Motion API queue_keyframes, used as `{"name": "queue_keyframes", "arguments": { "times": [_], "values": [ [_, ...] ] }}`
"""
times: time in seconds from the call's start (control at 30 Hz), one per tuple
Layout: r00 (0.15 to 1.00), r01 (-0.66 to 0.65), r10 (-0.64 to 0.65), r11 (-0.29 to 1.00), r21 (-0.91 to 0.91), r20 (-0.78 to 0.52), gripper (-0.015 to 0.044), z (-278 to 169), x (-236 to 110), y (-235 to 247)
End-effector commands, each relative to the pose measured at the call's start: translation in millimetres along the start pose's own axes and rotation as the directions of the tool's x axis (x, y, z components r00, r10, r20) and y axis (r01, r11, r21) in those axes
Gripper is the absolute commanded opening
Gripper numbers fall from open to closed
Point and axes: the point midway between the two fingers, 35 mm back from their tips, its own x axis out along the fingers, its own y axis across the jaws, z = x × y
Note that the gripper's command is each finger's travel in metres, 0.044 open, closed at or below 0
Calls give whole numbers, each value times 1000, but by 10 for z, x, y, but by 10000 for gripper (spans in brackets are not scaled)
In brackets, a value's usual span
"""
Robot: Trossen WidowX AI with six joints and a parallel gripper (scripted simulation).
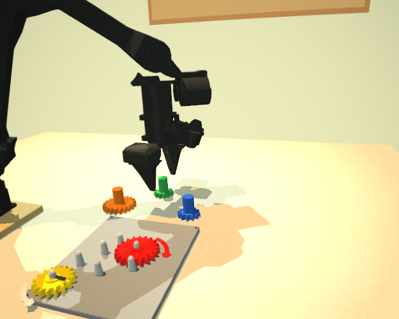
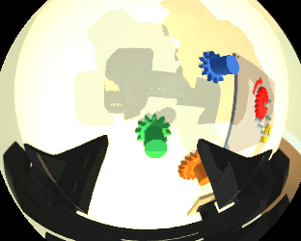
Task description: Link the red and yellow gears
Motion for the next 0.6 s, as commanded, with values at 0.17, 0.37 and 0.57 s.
{"name": "queue_keyframes", "arguments": {
  "times": [0.17,0.37,0.57],
  "values": [
    [1000,0,0,1000,4,-4,309,-11,25,-3],
    [1000,0,0,1000,4,-4,151,-11,25,-3],
    [1000,0,0,1000,4,-4,53,-11,25,-3]
  ]
}}
